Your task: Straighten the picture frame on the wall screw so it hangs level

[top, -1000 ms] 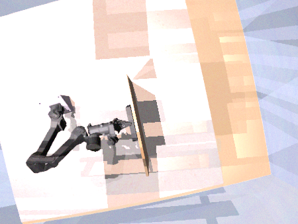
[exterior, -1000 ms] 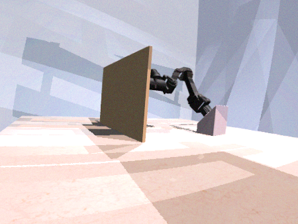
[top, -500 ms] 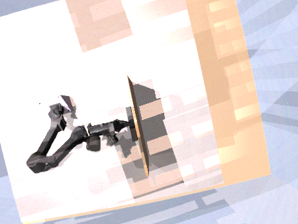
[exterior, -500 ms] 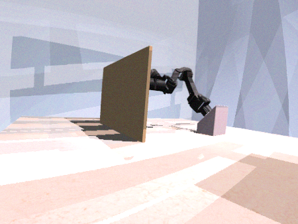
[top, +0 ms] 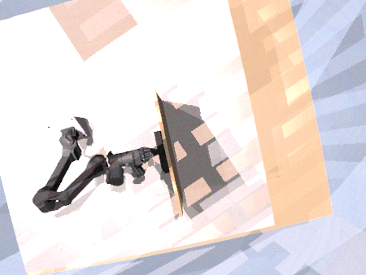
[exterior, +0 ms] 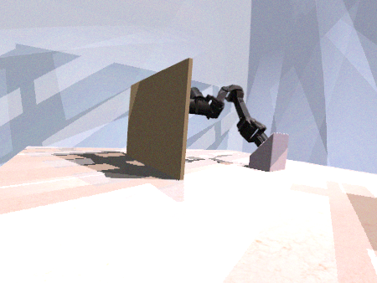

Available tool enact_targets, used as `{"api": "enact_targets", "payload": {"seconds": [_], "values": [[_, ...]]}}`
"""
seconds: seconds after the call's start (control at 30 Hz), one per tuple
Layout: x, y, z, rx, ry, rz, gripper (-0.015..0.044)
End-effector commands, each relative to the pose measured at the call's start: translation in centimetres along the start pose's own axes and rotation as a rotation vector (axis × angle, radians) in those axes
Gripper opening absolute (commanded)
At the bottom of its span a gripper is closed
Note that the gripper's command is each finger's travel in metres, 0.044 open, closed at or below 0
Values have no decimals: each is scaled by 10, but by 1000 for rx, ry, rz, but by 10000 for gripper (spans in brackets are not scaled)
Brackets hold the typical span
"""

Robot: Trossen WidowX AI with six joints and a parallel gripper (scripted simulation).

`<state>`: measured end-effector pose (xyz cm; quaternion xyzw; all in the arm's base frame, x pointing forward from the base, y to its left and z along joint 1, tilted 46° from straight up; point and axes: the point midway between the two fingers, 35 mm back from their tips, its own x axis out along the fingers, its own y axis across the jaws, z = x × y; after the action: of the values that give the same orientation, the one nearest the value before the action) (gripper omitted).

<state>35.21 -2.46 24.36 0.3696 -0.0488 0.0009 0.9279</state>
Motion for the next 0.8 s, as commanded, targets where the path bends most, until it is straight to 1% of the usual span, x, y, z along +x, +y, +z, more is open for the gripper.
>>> {"api": "enact_targets", "payload": {"seconds": [0.0, 0.1, 0.3, 0.53, 0.67, 0.7, 0.77], "values": [[0, 0, 0, 4, 0, 0, 260], [-5, 1, 2, 10, 0, 0, 260], [-50, 4, 9, 65, 4, 2, 260], [-97, -2, 2, 130, 8, 5, 260], [-101, -4, 0, 136, 8, 5, 260], [-94, 1, 6, 120, -1, 8, 260], [-100, 7, 9, 135, 6, 2, 260]]}}
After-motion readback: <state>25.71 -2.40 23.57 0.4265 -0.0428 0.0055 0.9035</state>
